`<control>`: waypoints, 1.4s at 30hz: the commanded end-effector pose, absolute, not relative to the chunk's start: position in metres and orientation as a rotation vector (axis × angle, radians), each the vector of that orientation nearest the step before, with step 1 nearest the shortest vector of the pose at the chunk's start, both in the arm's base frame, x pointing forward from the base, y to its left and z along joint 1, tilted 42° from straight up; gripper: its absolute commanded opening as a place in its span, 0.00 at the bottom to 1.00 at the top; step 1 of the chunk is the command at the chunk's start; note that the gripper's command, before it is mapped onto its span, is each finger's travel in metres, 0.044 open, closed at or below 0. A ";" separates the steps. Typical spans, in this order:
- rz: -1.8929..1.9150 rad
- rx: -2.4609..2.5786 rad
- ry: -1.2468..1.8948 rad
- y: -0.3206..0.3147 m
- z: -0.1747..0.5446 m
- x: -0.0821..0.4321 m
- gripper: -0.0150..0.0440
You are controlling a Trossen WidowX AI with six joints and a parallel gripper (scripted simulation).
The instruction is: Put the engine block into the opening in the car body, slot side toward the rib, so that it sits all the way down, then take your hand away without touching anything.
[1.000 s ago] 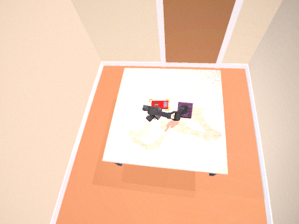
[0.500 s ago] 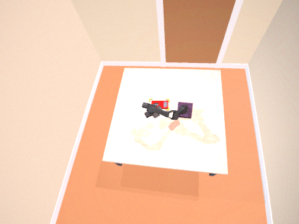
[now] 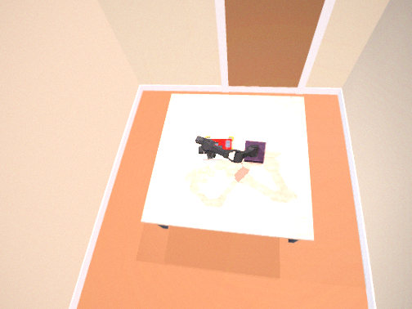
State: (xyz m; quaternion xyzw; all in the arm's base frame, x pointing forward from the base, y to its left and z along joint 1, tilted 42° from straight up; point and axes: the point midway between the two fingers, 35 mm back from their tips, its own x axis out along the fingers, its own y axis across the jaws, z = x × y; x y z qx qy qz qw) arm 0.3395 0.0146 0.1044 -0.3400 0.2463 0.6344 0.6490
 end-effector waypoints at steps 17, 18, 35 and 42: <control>1.147 -0.252 0.975 -0.020 0.046 0.348 0.25; 1.130 -0.226 0.993 -0.022 0.043 0.348 0.25; 0.808 0.235 1.269 -0.047 -0.006 0.344 0.25; 0.665 0.418 1.361 -0.057 -0.026 0.339 0.25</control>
